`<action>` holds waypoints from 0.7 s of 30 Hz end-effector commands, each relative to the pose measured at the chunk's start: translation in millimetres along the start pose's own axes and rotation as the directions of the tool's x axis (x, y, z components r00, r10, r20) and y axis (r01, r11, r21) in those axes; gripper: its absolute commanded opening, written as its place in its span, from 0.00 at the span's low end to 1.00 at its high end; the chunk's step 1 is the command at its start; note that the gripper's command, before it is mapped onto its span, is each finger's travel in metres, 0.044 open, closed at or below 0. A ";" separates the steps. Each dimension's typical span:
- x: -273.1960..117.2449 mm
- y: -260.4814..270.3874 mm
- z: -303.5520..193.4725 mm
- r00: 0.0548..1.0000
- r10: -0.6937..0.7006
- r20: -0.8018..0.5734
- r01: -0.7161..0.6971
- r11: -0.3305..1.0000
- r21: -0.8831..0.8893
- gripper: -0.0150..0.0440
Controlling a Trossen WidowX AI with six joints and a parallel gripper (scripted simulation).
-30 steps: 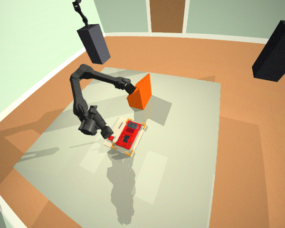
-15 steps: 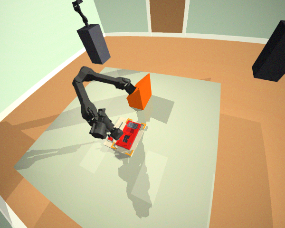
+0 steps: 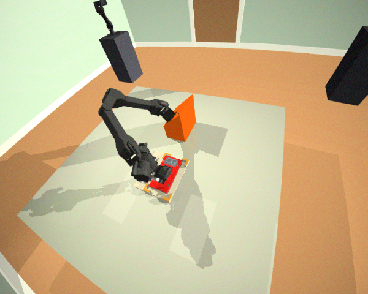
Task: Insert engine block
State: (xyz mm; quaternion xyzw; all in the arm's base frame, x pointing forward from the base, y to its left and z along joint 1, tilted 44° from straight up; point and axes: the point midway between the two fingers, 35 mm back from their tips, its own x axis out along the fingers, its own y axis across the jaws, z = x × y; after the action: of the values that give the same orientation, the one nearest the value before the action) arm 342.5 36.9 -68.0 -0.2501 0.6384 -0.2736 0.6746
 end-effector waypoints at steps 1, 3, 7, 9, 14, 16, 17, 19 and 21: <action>3.4 12.0 -6.3 1.000 0.001 0.001 -0.001 0.998 -0.057 0.25; 5.4 16.7 -8.6 1.000 0.000 0.001 0.000 0.997 -0.078 0.25; 5.8 17.8 -7.8 1.000 0.000 0.001 0.000 0.995 -0.097 0.34; 5.7 17.7 -7.4 1.000 0.000 0.001 0.000 0.995 -0.103 0.43; 6.1 17.9 -7.8 1.000 0.000 0.001 0.000 0.995 -0.096 0.52; 6.1 17.9 -7.8 1.000 0.000 0.001 0.000 0.995 -0.096 0.52; 6.1 17.8 -7.8 1.000 0.000 0.001 0.000 0.996 -0.093 0.52; 6.0 17.8 -7.7 1.000 0.000 0.001 0.000 0.996 -0.091 0.52; 6.0 17.8 -7.7 1.000 0.000 0.001 0.000 0.996 -0.091 0.52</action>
State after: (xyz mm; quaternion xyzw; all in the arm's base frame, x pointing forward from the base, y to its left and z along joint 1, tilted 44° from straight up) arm 335.2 44.1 -85.0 -0.2822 0.6507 -0.2454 0.6609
